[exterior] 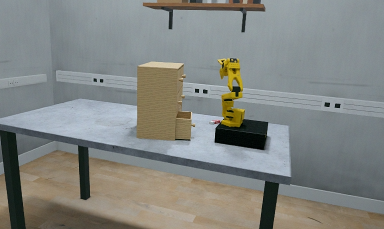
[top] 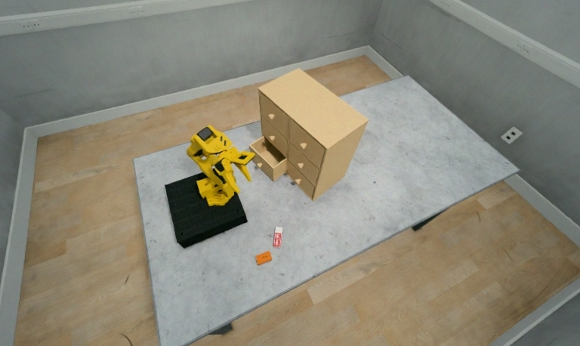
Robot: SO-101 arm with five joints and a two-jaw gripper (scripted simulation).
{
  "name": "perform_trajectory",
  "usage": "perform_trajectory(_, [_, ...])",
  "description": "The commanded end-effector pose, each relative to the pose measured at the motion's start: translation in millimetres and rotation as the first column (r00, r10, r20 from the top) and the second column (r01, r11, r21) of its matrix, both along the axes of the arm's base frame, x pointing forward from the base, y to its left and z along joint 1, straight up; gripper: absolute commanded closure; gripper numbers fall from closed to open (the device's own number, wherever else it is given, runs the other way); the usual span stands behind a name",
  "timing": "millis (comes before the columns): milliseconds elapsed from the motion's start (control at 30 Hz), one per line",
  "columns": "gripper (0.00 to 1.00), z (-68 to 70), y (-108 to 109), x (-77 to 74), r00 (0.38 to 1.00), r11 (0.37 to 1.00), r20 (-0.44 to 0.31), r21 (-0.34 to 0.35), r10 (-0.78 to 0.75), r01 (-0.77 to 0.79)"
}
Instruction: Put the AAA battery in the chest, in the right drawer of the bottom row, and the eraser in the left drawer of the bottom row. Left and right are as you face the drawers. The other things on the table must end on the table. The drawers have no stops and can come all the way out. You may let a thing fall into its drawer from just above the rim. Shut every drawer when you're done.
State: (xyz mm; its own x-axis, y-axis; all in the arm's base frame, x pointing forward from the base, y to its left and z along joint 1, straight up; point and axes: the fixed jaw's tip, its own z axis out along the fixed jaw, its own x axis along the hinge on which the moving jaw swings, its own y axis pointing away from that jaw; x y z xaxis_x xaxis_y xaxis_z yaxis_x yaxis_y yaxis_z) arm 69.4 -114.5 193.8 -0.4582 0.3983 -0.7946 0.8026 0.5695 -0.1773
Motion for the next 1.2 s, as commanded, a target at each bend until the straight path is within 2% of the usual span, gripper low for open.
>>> perform_trajectory(0, [0.73,-1.9,-10,3.8,0.992,0.998,-0.109,0.008,0.066,-0.066])
perform_trajectory(167, [0.73,-9.1,-21,9.2,0.956,0.986,-0.241,0.037,0.166,-0.162])
perform_trajectory(233, [0.73,-9.1,-21,9.2,0.956,0.986,-0.241,0.037,0.166,-0.162])
perform_trajectory(300, [0.73,-12.5,-26,11.2,0.934,0.978,-0.290,0.053,0.208,-0.201])
perform_trajectory(500, [0.73,-24.5,-39,17.2,0.843,0.941,-0.420,0.114,0.336,-0.318])
perform_trajectory(733, [0.73,-41.8,-53,23.3,0.695,0.870,-0.532,0.207,0.484,-0.447])
perform_trajectory(800, [0.73,-41.8,-53,23.3,0.695,0.870,-0.532,0.207,0.484,-0.447])
perform_trajectory(1167, [0.73,-76.2,-73,30.8,0.393,0.692,-0.613,0.381,0.685,-0.613])
